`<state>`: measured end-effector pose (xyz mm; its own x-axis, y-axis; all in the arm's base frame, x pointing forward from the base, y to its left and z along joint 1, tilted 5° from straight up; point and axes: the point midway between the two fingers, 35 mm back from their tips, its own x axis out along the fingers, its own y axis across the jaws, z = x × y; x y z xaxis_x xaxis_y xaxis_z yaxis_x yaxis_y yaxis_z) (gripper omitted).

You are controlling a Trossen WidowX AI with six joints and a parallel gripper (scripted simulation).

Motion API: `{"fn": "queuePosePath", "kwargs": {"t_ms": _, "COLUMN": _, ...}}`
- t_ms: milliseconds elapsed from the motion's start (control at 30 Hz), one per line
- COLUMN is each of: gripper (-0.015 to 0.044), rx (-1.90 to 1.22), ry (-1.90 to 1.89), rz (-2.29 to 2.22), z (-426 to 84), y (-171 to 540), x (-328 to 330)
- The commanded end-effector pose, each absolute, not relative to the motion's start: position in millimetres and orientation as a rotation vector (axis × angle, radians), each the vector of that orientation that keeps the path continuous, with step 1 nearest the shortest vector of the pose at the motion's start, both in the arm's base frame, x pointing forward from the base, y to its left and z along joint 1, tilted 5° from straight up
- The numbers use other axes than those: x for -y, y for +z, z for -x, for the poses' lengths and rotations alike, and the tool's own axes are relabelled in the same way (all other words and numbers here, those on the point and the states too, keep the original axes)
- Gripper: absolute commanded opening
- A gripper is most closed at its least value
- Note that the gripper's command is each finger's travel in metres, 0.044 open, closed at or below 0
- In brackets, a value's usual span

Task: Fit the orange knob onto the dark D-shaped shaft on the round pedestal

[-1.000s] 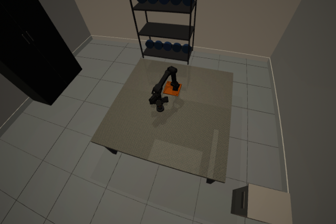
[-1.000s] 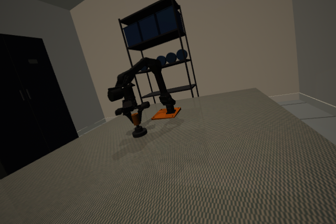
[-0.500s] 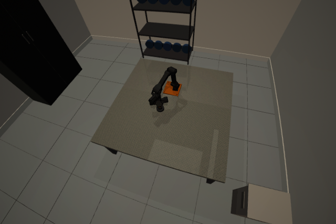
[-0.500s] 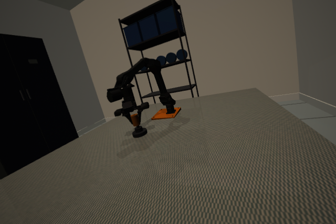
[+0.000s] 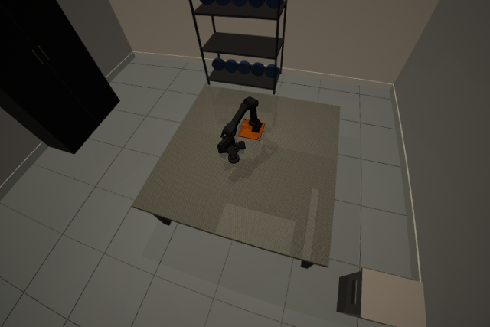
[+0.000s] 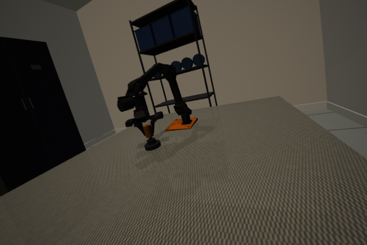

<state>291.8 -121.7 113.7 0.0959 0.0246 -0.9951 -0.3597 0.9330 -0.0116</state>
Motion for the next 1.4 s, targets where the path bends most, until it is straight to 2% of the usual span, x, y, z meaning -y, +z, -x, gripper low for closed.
{"fn": "queuePosePath", "kwargs": {"t_ms": 0, "gripper": 0.0000, "rx": -1.452, "ry": 0.296, "rz": 0.280, "z": -288.9, "y": 112.6, "x": 120.0}}
{"fn": "queuePosePath", "kwargs": {"t_ms": 500, "gripper": 0.0000, "rx": -1.423, "ry": 0.449, "rz": 0.449, "z": -290.3, "y": 116.8, "x": 120.7}}
{"fn": "queuePosePath", "kwargs": {"t_ms": 1367, "gripper": 0.0000, "rx": -1.422, "ry": 0.449, "rz": 0.449, "z": -293.5, "y": 113.4, "x": 121.8}}
